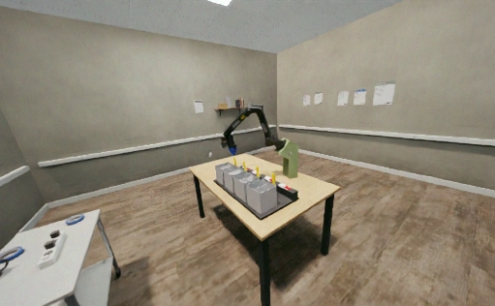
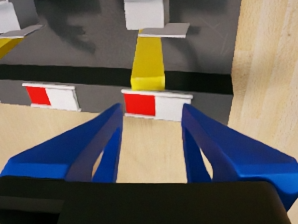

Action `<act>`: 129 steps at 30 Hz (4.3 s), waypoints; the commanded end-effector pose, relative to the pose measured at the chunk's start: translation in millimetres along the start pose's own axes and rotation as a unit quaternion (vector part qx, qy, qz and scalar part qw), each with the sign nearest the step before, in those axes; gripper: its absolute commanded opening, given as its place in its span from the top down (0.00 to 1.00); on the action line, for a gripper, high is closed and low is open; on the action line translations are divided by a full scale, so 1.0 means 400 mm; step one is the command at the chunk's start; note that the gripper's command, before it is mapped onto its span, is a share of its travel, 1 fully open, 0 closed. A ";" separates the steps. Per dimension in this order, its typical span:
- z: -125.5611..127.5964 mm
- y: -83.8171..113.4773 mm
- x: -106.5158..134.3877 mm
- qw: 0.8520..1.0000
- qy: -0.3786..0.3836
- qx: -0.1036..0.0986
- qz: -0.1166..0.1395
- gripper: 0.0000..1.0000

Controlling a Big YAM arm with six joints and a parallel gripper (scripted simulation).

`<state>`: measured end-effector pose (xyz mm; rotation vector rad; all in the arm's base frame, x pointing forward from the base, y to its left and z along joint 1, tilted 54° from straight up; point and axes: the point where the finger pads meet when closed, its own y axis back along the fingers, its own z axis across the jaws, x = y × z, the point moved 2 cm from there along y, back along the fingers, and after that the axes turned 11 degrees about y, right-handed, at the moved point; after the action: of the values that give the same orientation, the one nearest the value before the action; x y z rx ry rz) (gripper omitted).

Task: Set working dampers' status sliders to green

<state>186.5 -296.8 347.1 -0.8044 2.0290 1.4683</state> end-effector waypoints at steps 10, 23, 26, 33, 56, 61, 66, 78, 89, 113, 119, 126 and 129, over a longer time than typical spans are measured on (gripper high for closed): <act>-0.008 0.029 -0.040 0.999 0.043 0.010 -0.010 0.64; 0.005 -0.016 -0.011 1.000 0.025 -0.003 -0.004 0.64; 0.004 -0.003 -0.026 0.999 0.031 0.004 -0.008 0.64; 0.005 -0.042 -0.011 1.000 0.025 -0.004 -0.004 0.64; 0.002 -0.137 -0.022 1.000 0.028 0.000 -0.006 0.64; 0.008 -0.150 -0.018 1.000 0.027 -0.001 -0.005 0.64; 0.009 -0.161 -0.020 1.000 0.027 0.000 -0.006 0.64; 0.006 -0.163 -0.024 1.000 0.030 0.002 -0.007 0.64; 0.007 -0.163 -0.024 1.000 0.030 0.001 -0.007 0.64; 0.007 -0.163 -0.024 1.000 0.030 0.001 -0.007 0.64; 0.006 -0.162 -0.022 1.000 0.029 0.002 -0.007 0.83; 0.006 -0.162 -0.022 1.000 0.029 0.002 -0.007 0.83; 0.006 -0.162 -0.022 1.000 0.029 0.002 -0.007 0.83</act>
<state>236.3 -310.2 308.3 -0.8586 2.0639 1.4550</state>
